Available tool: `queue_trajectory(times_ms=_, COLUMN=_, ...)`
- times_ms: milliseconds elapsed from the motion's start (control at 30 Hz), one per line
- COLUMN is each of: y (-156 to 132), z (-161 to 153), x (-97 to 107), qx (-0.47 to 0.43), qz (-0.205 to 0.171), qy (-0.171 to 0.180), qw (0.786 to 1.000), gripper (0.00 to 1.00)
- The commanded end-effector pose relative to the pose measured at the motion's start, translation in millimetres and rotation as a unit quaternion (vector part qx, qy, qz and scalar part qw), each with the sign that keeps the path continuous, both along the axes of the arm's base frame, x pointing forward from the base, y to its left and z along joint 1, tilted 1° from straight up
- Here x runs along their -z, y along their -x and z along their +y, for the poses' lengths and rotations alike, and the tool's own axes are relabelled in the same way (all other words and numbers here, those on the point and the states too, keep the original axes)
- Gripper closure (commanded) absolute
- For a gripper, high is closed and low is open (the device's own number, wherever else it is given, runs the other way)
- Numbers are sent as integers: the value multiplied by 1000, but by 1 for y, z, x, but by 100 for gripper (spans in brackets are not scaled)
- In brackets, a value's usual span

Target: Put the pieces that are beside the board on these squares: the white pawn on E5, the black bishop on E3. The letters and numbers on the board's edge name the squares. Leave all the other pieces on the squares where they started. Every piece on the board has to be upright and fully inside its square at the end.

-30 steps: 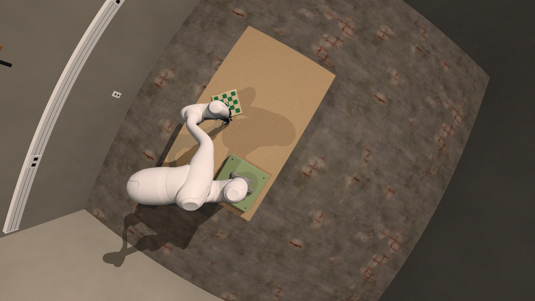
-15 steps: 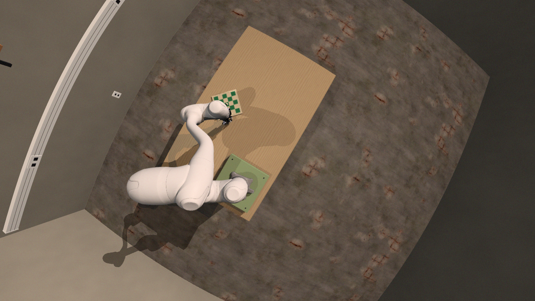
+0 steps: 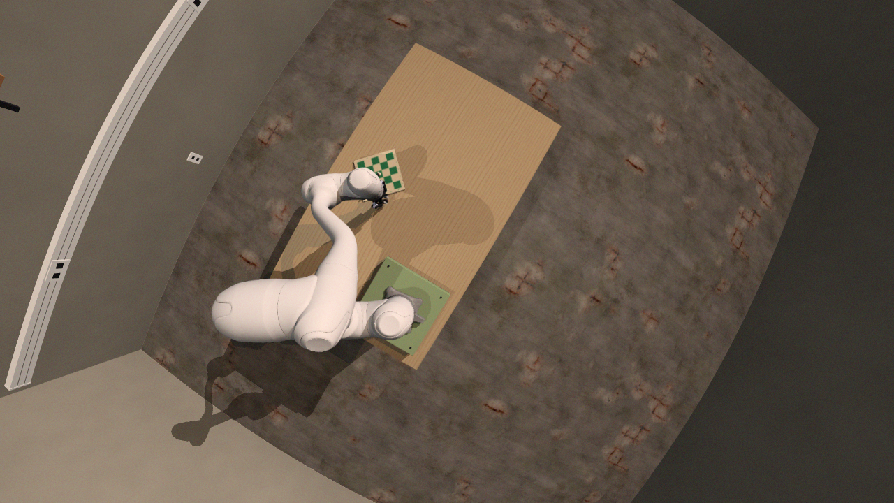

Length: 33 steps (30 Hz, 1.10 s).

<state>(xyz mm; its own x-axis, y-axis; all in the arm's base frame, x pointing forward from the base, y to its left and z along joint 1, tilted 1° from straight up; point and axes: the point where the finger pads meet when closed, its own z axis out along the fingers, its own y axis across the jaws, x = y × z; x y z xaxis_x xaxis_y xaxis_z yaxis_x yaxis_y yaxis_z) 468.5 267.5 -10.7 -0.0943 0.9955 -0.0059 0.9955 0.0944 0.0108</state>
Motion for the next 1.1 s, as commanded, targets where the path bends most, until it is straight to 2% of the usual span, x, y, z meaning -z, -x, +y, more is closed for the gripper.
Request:
queue_trajectory(times_ms=0, y=3, z=-2, x=4, qx=0, qz=3, qy=1, qw=1000, gripper=78)
queue_trajectory(times_ms=33, y=3, z=-2, x=4, qx=0, qz=3, qy=1, qw=1000, gripper=78)
queue_trajectory(times_ms=67, y=3, z=-2, x=4, qx=0, qz=3, qy=1, qw=1000, gripper=100)
queue_trajectory(times_ms=1067, y=3, z=-2, x=4, qx=0, qz=3, qy=1, qw=1000, gripper=100)
